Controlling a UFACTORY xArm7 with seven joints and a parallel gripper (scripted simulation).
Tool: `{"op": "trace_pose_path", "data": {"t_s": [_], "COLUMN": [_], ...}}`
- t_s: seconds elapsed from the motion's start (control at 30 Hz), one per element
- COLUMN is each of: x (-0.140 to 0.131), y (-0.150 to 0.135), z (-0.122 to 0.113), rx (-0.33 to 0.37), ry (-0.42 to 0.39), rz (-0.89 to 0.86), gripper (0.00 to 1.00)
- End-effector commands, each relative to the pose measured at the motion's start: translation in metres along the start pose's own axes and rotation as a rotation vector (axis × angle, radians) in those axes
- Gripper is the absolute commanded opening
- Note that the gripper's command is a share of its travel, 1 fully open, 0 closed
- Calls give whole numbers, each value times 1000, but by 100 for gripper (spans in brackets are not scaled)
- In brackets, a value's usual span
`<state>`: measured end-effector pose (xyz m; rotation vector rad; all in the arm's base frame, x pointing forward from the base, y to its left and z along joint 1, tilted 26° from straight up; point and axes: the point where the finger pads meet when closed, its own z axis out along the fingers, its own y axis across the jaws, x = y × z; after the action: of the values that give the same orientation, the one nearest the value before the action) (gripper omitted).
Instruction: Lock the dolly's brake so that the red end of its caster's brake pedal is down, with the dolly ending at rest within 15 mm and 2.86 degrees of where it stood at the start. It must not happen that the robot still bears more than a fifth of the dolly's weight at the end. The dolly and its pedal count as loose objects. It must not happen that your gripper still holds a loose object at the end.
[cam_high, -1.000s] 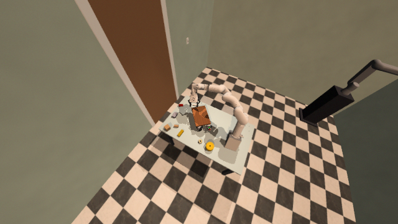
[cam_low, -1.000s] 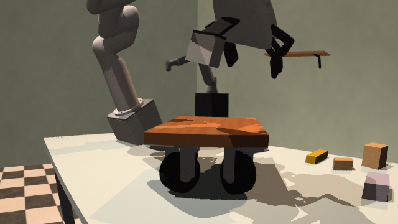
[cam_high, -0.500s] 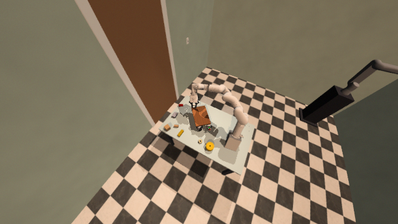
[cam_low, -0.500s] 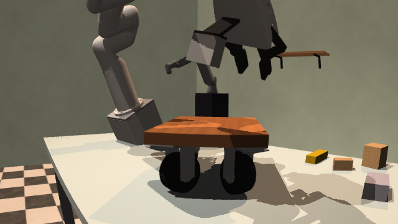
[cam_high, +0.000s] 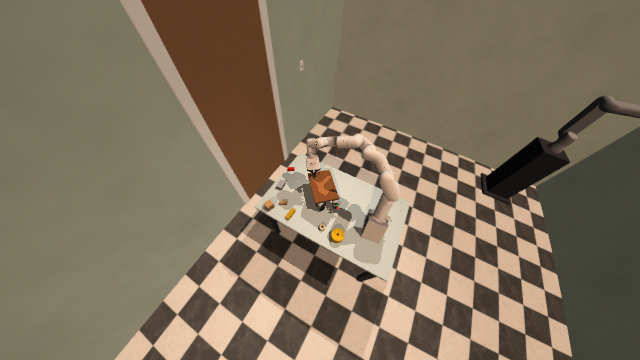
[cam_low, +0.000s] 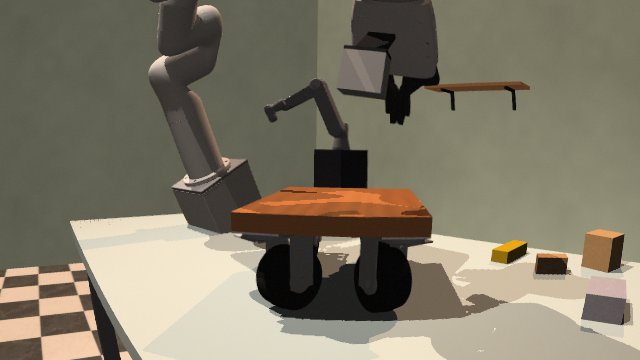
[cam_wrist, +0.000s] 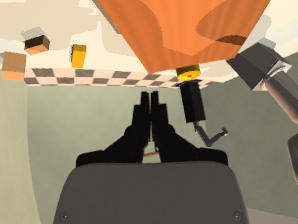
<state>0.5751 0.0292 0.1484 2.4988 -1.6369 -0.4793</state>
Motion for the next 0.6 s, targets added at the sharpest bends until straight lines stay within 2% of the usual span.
{"op": "trace_pose_path", "data": {"t_s": [0.0,0.03,0.1,0.13,0.2,0.23,0.37,0.47,0.53,0.57], "x": [-13,-23,-23,-33,-33,-43,-43,-64,-64,-75], "y": [6,12,12,19,19,28,28,46,46,57], "z": [6,13,13,21,21,30,30,48,48,58], "rx": [11,-7,-7,-28,-28,-51,-51,-102,-102,-131], "ry": [55,88,88,123,123,160,160,234,234,271], "rz": [-97,-174,-174,-258,-258,-348,-348,-543,-543,-645], "gripper": [0,0,0,0,0,0,0,0,0,0]}}
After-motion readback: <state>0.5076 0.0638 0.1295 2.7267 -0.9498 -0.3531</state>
